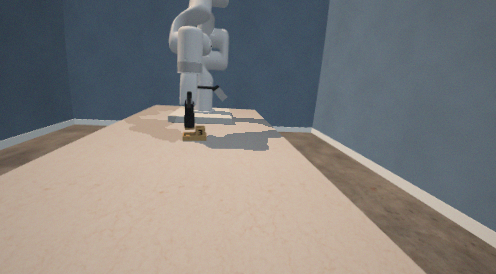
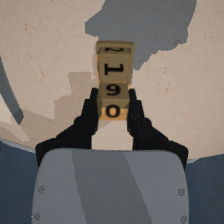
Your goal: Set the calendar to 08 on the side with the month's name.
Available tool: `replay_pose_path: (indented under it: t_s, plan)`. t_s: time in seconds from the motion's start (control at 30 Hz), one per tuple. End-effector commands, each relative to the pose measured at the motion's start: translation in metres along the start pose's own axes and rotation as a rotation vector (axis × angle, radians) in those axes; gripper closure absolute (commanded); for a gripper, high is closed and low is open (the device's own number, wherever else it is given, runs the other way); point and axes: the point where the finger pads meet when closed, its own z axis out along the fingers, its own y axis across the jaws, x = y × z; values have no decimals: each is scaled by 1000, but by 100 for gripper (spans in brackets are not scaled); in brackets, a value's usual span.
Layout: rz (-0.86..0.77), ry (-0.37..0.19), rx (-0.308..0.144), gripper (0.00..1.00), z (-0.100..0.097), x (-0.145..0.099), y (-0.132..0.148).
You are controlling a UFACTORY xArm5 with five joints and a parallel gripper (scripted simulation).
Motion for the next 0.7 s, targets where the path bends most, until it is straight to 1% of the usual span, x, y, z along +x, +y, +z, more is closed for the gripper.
replay_pose_path:
  t_s: [0.0, 0.67]
  plan:
    - [0, -1, -3, 71, 3, 0, 1]
    - [0, -1, -3, 71, 13, 0, 1]
